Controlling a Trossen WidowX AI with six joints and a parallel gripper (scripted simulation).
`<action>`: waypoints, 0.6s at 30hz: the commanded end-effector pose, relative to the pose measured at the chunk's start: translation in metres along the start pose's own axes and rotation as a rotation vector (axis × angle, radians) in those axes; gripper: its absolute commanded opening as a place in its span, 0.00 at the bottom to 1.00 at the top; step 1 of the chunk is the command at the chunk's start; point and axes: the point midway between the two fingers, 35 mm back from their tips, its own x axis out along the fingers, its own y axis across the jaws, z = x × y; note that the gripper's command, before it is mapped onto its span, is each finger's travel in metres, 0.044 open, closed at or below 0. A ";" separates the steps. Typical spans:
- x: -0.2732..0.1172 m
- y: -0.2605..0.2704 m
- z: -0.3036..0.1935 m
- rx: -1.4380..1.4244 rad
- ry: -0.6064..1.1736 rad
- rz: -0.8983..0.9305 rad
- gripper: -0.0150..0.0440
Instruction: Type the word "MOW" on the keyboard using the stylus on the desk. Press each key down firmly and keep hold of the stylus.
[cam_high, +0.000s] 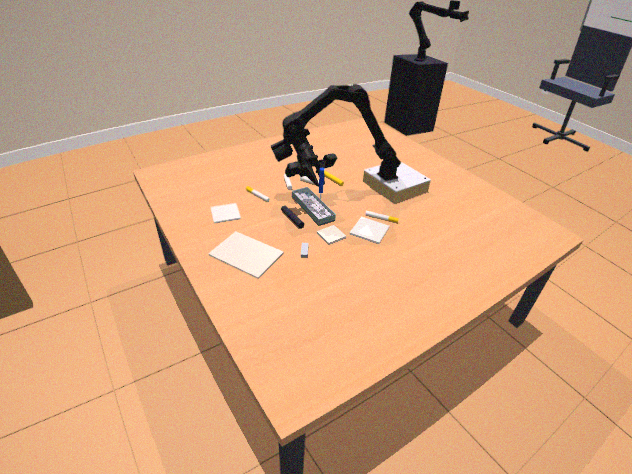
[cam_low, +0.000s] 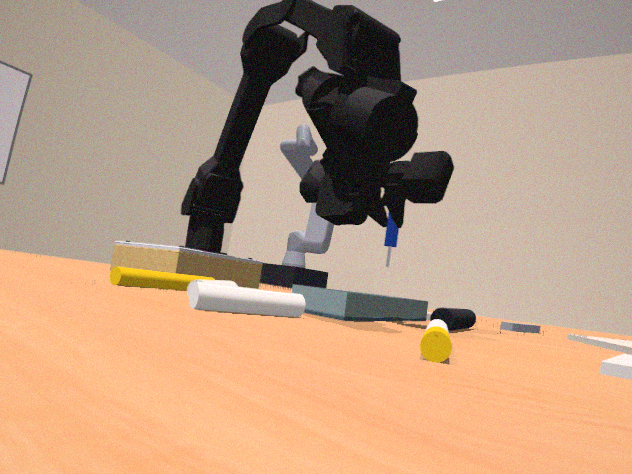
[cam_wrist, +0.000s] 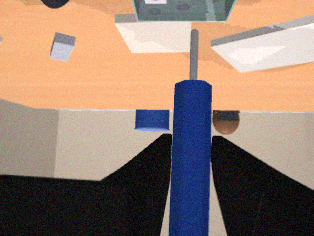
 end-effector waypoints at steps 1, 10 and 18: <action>0.001 0.003 0.002 -0.014 0.010 0.008 0.25; 0.016 0.002 0.027 -0.014 0.010 0.008 0.25; 0.018 0.005 0.030 -0.014 0.010 0.008 0.39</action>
